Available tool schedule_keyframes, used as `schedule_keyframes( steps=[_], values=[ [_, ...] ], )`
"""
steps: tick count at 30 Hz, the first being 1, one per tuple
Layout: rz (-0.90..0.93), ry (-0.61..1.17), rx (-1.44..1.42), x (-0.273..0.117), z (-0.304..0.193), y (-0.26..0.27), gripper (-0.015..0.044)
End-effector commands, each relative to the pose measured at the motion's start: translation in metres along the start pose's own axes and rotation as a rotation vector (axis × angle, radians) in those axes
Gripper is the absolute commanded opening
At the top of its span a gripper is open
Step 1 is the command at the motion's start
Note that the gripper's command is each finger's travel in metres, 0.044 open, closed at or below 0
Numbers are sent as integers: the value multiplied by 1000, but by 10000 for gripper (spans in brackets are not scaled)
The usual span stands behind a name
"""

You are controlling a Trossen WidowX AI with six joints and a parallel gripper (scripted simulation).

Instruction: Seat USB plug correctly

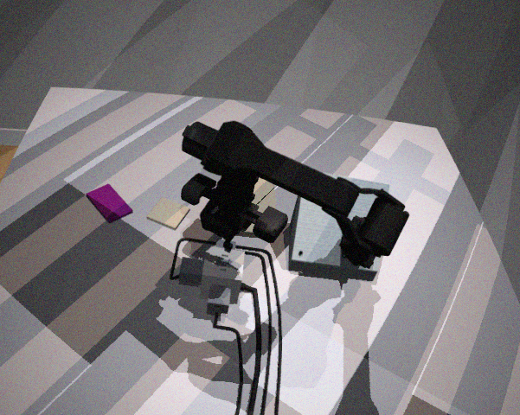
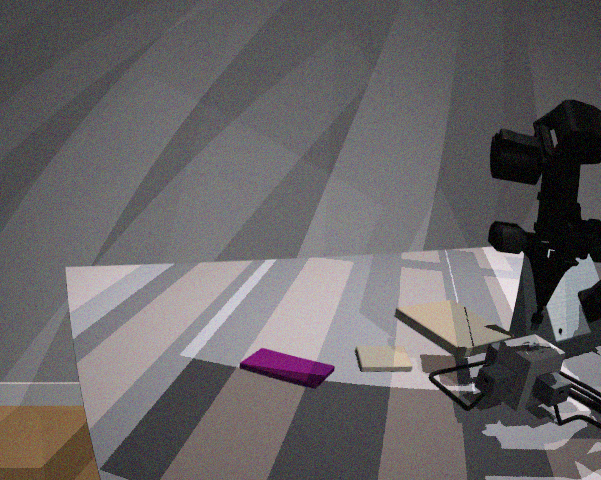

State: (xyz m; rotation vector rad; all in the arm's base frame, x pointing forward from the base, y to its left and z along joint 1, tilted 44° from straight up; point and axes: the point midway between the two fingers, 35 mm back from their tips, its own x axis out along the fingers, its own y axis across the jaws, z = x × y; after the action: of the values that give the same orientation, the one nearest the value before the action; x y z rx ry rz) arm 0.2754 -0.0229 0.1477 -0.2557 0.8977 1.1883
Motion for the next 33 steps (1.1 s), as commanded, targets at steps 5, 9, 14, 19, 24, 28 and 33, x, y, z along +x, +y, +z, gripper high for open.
schedule_keyframes(
  steps=[5,9,14,19,24,28,33],
  values=[
    [0,0,-228,0,0,0,0],
    [0,0,-332,0,0,0,0],
    [0,0,-458,0,0,0,0],
    [0,0,-476,0,0,0,0],
    [0,0,-476,0,0,0,0],
    [0,0,-472,0,0,0,0],
    [1,-4,-467,1,0,0,0]
  ],
)
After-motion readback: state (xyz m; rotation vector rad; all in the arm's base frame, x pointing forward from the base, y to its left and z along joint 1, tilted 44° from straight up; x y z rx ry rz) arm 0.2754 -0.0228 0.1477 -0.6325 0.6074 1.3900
